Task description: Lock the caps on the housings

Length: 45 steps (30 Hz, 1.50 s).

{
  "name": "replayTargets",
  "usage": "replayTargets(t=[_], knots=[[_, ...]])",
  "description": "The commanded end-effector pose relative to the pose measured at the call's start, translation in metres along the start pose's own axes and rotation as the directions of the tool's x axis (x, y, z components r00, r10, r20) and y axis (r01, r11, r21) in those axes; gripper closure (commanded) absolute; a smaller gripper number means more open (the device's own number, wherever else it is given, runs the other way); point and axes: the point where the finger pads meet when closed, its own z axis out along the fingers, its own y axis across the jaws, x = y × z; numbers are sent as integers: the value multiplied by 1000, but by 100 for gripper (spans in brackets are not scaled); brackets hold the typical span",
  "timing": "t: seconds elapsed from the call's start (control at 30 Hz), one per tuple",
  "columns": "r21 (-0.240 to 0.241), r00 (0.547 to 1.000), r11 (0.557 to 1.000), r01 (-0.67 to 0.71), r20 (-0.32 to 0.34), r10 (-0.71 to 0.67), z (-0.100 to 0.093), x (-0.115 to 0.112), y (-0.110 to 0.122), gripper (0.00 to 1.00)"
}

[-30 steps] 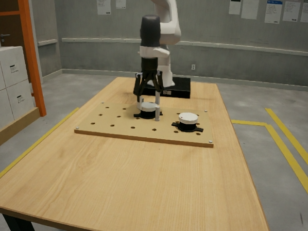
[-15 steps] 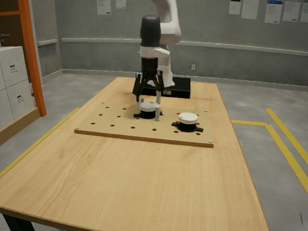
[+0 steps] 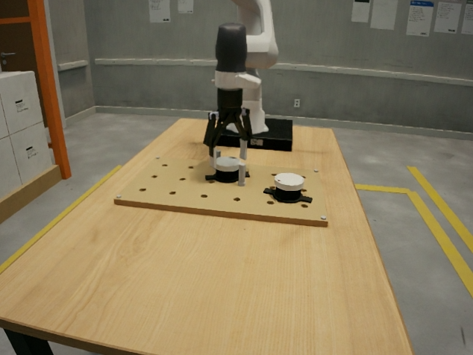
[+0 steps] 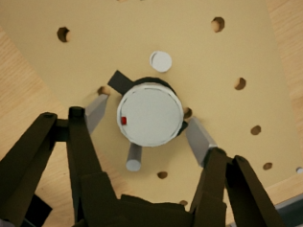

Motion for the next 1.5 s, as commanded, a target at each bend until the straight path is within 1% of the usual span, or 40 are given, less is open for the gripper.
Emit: replayTargets(t=[0.0, 0.4, 0.57, 0.9, 0.97, 1.47], knots=[[5, 1000, 1000, 6, 1, -6, 1, 0, -3, 22], [5, 1000, 1000, 6, 1, -6, -1, 0, -3, 22], [5, 1000, 1000, 6, 1, -6, -6, 0, -3, 22], [5, 1000, 1000, 6, 1, -6, -23, 1, -3, 22], [5, 1000, 1000, 6, 1, -6, -23, 1, -3, 22], [5, 1000, 1000, 6, 1, -6, -53, 1, -3, 22]])
